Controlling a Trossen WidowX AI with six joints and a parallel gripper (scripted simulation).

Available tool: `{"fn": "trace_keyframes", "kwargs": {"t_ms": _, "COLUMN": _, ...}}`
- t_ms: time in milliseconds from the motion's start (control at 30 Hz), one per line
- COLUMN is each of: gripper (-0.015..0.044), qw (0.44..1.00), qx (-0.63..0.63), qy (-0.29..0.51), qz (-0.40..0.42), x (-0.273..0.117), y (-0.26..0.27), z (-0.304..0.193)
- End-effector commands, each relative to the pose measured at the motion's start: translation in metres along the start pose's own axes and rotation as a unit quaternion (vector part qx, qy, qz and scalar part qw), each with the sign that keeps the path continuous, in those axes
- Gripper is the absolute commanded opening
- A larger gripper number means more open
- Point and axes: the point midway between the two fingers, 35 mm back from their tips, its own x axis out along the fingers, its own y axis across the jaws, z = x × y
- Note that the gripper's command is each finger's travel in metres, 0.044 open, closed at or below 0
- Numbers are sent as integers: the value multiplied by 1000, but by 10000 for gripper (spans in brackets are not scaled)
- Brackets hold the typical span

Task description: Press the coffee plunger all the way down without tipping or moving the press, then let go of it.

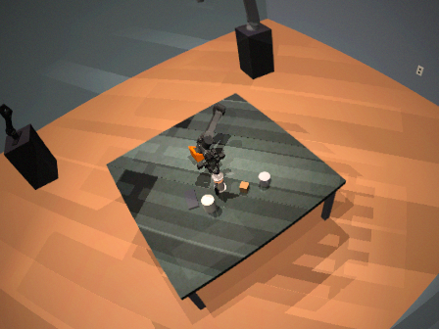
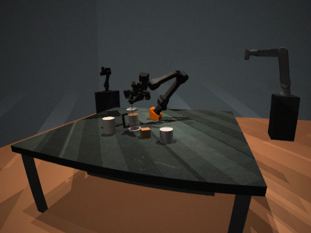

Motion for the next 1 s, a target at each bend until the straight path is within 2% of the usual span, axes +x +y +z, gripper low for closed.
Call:
{"fn": "trace_keyframes", "kwargs": {"t_ms": 0, "gripper": 122, "qw": 1000, "qx": 16, "qy": 23, "qz": 4, "x": 7, "y": 1, "z": -18}}
{"fn": "trace_keyframes", "kwargs": {"t_ms": 967, "gripper": 122, "qw": 1000, "qx": 15, "qy": 23, "qz": 4, "x": 10, "y": -2, "z": -14}}
